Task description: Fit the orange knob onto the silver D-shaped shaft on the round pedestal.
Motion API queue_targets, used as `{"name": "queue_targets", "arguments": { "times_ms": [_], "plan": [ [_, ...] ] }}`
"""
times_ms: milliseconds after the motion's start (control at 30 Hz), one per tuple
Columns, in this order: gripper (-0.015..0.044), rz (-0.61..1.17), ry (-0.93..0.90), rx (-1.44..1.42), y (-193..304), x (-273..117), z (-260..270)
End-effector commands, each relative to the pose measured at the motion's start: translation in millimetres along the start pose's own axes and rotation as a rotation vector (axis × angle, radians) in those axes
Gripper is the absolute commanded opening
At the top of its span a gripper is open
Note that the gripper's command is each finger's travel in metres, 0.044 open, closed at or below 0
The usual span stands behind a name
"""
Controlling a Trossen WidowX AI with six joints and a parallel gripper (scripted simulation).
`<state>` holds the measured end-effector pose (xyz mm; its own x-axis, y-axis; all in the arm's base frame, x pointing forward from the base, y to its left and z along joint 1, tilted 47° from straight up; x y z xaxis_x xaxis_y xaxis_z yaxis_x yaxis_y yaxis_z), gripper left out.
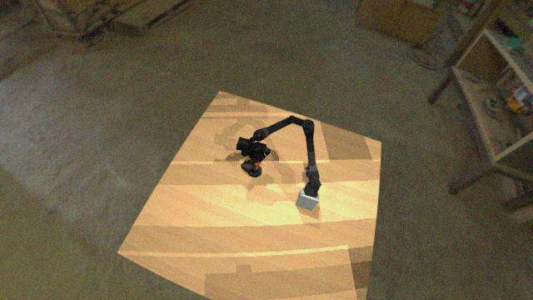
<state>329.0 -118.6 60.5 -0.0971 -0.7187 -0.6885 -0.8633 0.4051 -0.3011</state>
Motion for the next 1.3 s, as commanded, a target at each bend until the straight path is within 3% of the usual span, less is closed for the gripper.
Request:
{"name": "queue_targets", "arguments": {
  "times_ms": [0,300,1067,1267],
  "plan": [
    [0.0000,-0.001,-0.001,0.000,0.1,-3.7,-1.0],
    [0.0000,-0.001,-0.001,-0.202,-2.1,-3.2,-0.9],
    [0.0000,-0.001,-0.001,-0.209,-0.2,-4.1,-1.1],
    [0.0000,-0.001,-0.001,-0.360,-1.1,-4.0,-1.0]
  ]
}}
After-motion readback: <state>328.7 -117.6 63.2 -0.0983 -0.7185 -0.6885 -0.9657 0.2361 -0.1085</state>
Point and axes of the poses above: the point midway between the two fingers, 35 mm back from their tips, its own x axis out along the fingers, its own z axis across the jaws, y = z × x, the point moved 1 cm from there along -x, back along the fingers, and after that the axes turned 2 degrees about x, right-handed, at the moved point
